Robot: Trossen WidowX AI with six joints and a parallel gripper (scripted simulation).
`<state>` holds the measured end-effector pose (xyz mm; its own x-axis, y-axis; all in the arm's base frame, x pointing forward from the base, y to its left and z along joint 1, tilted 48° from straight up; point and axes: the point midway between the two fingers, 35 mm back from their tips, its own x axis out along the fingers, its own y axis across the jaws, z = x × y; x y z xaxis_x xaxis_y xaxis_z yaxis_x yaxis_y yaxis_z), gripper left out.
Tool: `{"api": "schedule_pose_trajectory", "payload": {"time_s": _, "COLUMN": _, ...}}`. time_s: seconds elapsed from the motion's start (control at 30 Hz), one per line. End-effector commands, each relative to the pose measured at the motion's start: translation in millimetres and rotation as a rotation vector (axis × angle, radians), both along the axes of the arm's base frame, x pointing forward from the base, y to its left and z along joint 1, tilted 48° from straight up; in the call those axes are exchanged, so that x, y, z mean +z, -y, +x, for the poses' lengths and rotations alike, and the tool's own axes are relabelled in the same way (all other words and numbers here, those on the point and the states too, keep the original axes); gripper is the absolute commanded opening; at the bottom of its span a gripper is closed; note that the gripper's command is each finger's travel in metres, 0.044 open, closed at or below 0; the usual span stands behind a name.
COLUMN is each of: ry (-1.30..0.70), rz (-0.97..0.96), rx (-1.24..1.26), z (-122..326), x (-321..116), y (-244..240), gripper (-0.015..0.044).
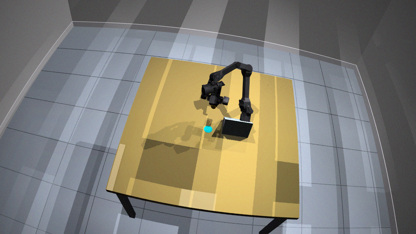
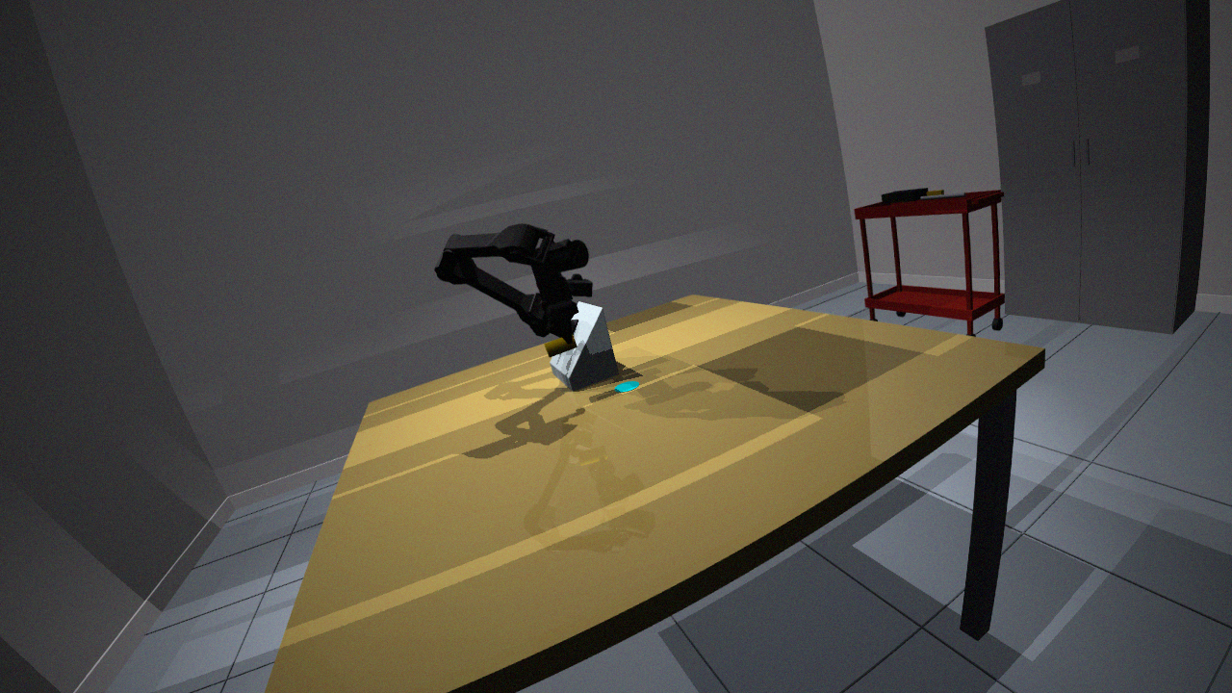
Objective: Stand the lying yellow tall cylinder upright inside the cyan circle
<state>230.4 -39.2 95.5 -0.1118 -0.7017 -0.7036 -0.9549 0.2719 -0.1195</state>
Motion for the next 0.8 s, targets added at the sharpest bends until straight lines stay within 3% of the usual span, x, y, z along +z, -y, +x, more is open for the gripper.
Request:
{"api": "schedule_pose_trajectory", "payload": {"time_s": 0.0, "ry": -0.047, "rz": 0.014, "rx": 0.056, "z": 7.3, "x": -8.4, "y": -11.8, "gripper": 0.0105}}
{"api": "schedule_pose_trajectory", "payload": {"time_s": 0.77, "ry": -0.306, "rz": 0.028, "rx": 0.293, "z": 24.5, "x": -56.8, "y": -54.6, "gripper": 0.0105}}
